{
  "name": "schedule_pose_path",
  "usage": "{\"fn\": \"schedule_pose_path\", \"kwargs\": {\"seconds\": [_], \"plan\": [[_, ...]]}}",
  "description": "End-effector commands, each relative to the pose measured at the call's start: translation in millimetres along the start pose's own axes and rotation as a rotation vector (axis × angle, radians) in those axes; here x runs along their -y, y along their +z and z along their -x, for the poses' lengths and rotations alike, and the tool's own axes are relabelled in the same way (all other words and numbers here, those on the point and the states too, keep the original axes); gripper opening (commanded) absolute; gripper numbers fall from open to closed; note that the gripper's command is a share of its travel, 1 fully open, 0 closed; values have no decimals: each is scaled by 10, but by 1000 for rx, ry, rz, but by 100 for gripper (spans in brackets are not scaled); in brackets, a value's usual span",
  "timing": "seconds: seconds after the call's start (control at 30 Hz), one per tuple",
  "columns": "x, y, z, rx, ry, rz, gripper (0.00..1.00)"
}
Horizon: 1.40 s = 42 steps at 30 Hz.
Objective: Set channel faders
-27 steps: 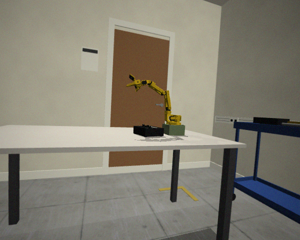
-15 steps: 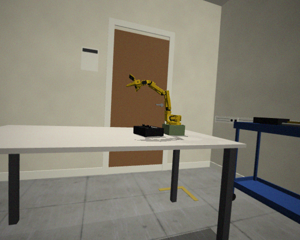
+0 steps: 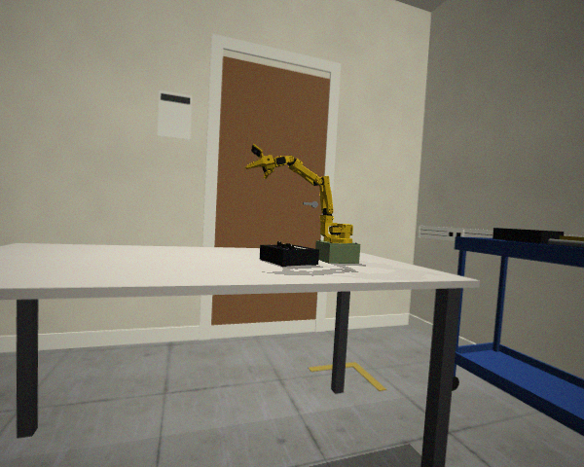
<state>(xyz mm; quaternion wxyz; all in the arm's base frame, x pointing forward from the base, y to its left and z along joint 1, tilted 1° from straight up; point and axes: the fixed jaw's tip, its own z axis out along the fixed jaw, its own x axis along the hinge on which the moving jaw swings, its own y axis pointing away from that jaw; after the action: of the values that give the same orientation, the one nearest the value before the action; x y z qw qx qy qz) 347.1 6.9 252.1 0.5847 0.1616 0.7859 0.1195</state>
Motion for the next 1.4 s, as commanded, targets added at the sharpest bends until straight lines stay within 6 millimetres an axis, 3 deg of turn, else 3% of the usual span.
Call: {"fn": "schedule_pose_path", "kwargs": {"seconds": [0.0,1.37], "plan": [[-5,-14,14,5,1,2,100],[-5,-14,14,5,1,2,100]]}}
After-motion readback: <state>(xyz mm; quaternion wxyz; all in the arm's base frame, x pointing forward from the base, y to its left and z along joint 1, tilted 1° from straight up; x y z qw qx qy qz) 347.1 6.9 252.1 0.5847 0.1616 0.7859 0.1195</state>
